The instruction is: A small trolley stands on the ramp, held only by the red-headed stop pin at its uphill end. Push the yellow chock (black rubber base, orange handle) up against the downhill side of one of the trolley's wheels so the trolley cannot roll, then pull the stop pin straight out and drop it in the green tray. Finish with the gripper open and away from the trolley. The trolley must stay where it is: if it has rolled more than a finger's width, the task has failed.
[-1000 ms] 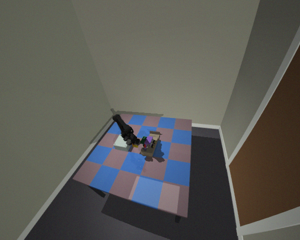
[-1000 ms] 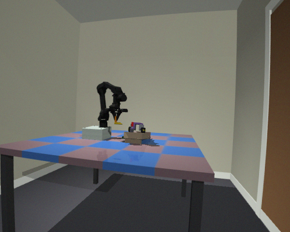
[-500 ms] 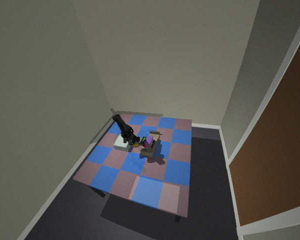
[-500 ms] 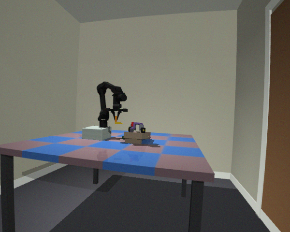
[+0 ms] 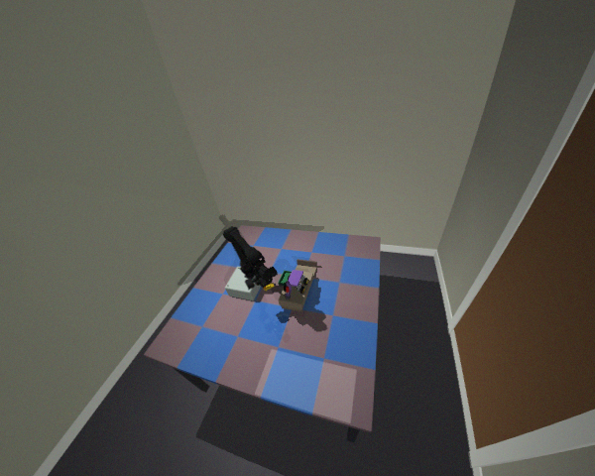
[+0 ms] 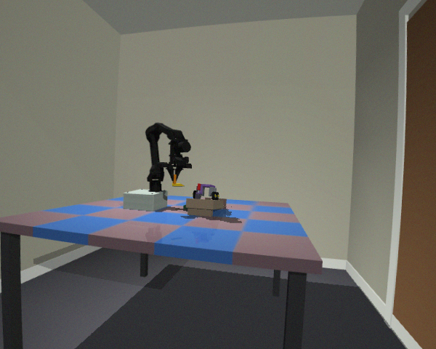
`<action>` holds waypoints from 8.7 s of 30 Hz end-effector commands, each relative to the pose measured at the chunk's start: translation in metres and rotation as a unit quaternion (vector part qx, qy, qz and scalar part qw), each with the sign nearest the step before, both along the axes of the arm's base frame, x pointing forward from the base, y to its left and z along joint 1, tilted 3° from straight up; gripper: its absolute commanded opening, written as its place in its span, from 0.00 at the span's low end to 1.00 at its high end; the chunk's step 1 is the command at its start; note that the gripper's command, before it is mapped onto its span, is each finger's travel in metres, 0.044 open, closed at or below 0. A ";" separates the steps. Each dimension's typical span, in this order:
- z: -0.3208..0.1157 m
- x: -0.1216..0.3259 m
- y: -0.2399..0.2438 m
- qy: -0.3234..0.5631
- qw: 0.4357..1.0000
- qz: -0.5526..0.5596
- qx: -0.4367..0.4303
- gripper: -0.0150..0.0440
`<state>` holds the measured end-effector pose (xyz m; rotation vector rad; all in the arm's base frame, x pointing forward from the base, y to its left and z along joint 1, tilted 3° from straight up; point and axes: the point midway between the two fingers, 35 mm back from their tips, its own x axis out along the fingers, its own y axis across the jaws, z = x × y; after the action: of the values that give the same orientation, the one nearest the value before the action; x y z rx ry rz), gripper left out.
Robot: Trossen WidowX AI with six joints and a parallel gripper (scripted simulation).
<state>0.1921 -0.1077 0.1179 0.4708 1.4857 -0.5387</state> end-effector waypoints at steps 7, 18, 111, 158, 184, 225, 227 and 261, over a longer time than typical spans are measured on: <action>0.000 0.000 -0.001 0.012 0.983 0.183 -0.004 0.25; 0.000 0.000 -0.001 0.021 0.933 0.360 -0.005 0.25; -0.017 0.024 0.133 0.043 0.405 0.913 -0.010 0.25; -0.030 0.048 0.263 0.052 0.266 0.962 -0.010 0.25; -0.030 0.047 0.266 0.086 -0.196 0.977 -0.006 0.25; -0.055 0.076 0.271 0.095 -0.360 0.928 0.000 0.25; -0.060 0.076 0.270 0.095 -0.360 0.928 0.000 0.25; -0.098 0.077 0.251 0.096 -0.360 0.928 0.000 0.25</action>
<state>0.2686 0.1483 0.0181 2.1190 -0.0641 -2.0867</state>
